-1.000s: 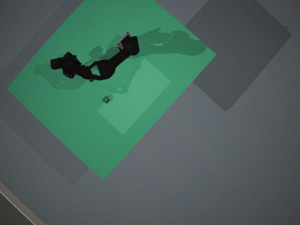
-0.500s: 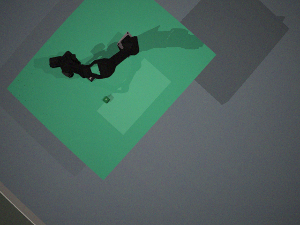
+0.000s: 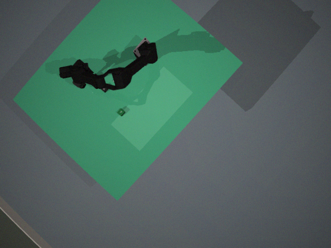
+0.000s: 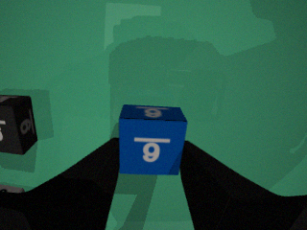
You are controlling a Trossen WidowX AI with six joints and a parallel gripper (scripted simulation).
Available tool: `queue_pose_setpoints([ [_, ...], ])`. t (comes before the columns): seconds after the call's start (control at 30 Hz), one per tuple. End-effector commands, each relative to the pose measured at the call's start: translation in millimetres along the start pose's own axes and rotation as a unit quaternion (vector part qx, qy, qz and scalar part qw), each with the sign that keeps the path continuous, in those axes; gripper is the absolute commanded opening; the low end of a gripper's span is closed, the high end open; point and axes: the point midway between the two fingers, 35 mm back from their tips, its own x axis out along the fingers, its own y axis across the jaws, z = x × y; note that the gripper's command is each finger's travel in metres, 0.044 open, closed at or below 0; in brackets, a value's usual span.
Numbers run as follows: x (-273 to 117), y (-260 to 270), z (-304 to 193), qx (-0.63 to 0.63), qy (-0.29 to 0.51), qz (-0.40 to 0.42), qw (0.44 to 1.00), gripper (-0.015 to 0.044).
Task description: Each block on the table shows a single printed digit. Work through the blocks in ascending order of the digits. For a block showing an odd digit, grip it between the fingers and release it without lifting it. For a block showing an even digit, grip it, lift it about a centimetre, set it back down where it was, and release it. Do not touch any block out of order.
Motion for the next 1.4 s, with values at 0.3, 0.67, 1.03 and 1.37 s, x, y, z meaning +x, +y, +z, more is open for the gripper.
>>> queue_pose_setpoints([
  [0.3,11,1,-3,0.005,0.005,0.004,1.0,0.012],
  [0.67,11,1,-3,0.005,0.005,0.004,1.0,0.033],
  [1.03,-25,0,-3,0.005,0.005,0.003,1.0,0.04],
  [1.37,-107,-1,-2,0.006,0.006,0.001,1.0,0.019],
])
